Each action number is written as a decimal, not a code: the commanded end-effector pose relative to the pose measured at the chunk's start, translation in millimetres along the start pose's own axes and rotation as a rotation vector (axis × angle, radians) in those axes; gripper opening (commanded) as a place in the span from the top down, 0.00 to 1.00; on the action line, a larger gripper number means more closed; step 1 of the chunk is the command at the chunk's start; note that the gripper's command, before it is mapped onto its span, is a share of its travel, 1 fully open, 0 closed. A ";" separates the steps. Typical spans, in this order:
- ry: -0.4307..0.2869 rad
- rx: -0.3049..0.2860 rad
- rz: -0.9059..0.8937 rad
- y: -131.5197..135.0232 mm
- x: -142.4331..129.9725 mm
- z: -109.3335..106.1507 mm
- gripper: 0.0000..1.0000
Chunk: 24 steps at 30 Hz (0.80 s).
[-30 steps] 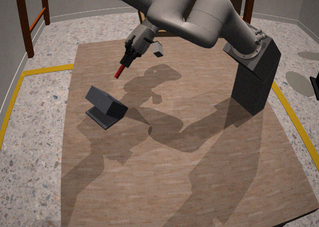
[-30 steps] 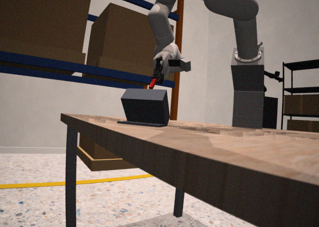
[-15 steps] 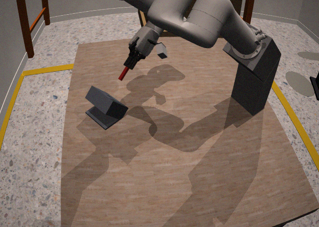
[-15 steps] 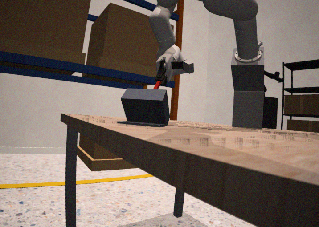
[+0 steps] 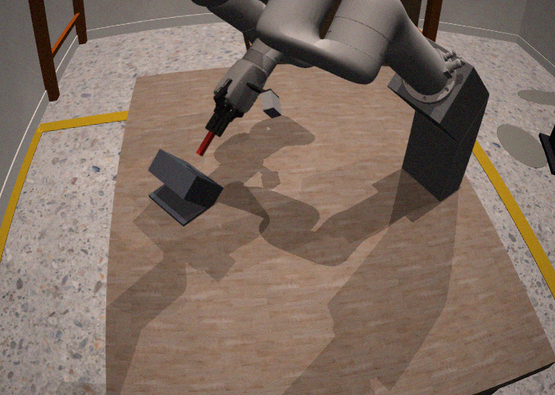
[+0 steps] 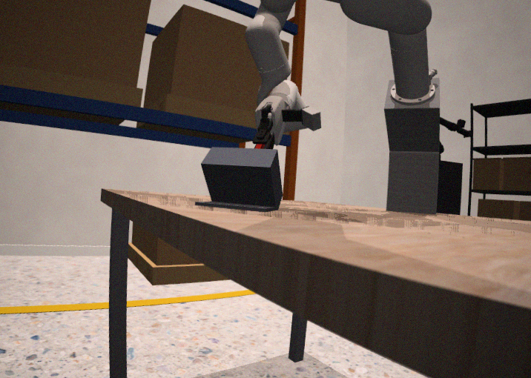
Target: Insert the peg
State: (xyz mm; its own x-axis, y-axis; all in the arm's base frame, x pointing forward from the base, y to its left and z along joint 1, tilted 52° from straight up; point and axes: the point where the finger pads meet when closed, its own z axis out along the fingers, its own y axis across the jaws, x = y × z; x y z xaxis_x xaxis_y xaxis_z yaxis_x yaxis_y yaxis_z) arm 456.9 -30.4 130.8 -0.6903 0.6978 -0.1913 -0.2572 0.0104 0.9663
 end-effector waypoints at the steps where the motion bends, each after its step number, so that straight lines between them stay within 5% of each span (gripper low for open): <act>1: -0.002 0.002 -0.002 0.1 -1.0 3.5 1.00; 24: -0.002 0.001 -0.002 0.2 -0.9 25.5 1.00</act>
State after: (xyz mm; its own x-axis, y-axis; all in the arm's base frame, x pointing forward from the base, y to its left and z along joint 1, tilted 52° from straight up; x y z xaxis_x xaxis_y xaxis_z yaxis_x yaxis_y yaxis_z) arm 473.7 -12.3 135.3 -0.6902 0.6979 -0.1913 -0.2572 0.0104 0.9663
